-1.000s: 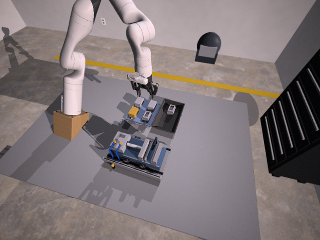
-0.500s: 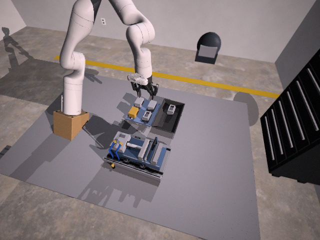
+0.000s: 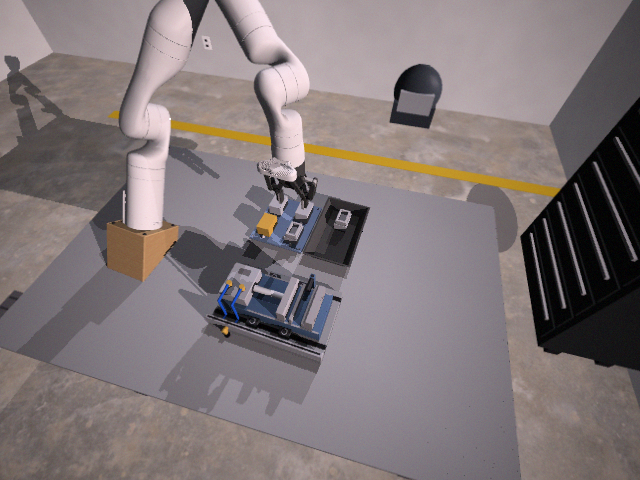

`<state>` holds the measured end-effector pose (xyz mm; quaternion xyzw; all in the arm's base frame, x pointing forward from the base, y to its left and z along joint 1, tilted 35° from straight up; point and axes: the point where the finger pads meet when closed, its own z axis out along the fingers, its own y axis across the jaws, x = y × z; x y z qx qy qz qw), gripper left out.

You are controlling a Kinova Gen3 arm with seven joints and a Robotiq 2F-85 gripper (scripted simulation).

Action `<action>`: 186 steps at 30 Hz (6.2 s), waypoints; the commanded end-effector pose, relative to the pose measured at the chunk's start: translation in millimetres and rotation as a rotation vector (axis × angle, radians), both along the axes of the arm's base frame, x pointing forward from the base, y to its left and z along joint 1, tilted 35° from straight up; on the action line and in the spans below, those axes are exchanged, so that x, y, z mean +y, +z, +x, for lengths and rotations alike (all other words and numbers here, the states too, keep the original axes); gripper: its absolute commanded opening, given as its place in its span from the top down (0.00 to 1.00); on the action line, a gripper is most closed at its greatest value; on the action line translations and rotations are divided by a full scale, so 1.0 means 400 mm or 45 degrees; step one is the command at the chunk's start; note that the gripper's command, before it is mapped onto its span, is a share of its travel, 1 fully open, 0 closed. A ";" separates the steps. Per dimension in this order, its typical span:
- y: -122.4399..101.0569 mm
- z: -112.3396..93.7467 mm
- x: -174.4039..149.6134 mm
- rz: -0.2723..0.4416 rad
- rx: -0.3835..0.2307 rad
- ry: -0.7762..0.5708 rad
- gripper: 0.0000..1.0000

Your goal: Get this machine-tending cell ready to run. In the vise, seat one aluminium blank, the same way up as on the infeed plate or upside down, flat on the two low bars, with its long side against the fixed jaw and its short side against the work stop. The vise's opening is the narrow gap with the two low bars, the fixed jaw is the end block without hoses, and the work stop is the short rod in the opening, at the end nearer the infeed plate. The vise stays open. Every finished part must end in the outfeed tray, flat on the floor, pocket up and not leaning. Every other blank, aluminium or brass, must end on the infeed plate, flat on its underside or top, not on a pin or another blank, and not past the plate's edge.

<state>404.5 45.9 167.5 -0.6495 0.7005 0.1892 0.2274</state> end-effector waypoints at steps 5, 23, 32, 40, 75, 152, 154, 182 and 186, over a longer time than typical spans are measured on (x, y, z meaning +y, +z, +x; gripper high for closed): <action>-0.060 -0.004 0.044 0.006 0.015 0.008 0.33; -0.175 0.004 0.124 0.006 0.015 0.008 0.33; -0.197 0.006 0.139 0.006 0.015 0.008 0.33; -0.201 0.006 0.142 0.006 0.015 0.008 0.33; -0.201 0.006 0.142 0.006 0.015 0.008 0.33; -0.209 0.008 0.147 0.006 0.015 0.008 0.33; -0.211 0.008 0.148 0.006 0.015 0.008 0.33; -0.232 0.009 0.163 0.006 0.015 0.008 0.33; -0.234 0.009 0.164 0.006 0.015 0.008 0.33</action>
